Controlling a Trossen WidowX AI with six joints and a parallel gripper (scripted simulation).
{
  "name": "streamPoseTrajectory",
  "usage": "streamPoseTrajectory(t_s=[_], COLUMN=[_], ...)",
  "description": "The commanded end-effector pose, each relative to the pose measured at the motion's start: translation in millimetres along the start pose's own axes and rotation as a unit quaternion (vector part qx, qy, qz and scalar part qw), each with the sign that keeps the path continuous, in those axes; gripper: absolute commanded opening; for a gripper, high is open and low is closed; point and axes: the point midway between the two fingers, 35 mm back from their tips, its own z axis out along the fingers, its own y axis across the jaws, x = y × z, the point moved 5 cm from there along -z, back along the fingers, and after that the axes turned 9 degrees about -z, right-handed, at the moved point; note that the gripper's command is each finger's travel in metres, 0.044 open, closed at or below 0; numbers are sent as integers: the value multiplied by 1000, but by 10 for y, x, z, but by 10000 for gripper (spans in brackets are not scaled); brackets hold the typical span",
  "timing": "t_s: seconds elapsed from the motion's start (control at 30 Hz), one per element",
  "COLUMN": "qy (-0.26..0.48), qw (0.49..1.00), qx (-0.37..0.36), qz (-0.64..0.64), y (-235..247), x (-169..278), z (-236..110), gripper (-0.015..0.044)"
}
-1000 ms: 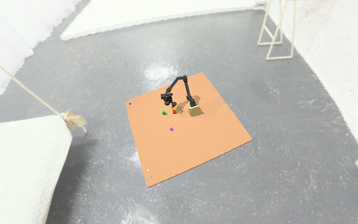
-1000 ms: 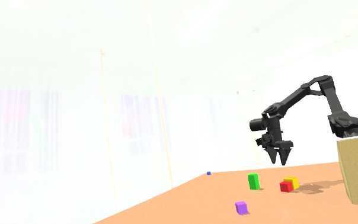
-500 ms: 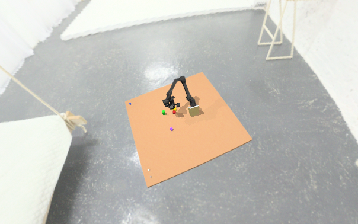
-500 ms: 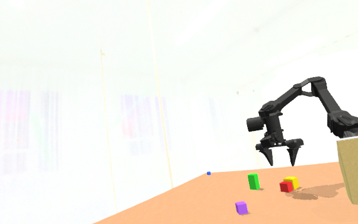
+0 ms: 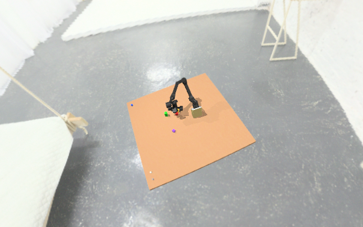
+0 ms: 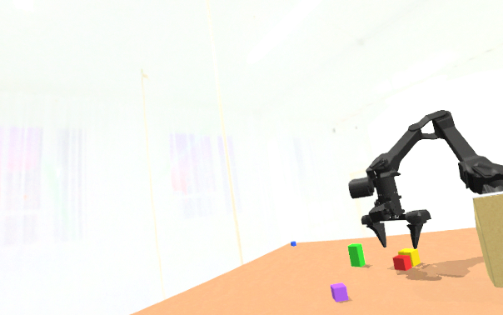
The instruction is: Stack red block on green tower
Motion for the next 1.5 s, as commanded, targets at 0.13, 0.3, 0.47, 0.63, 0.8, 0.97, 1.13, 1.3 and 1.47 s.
streamPoseTrajectory(t_s=[0.13, 0.3, 0.47, 0.63, 0.8, 0.97, 1.13, 1.3, 1.47], qy=[2, 2, 2, 2, 3, 3, 3, 3, 3], qw=[1000, 1000, 1000, 1000, 1000, 1000, 1000, 1000, 1000], qx=[0, 0, 0, 0, 0, 0, 0, 0, 0], qz=[-4, -4, -4, -4, -4, -4, -4, -4, -4], y=[0, -4, -6, -7, -5, 0, 1, 1, 1], x=[-11, -14, -16, -15, -12, -8, -7, -7, -7], z=[92, 155, 238, 320, 401, 479, 489, 489, 489], gripper=[440, 440, 440, 440, 440, 440, 440, 440, 440])
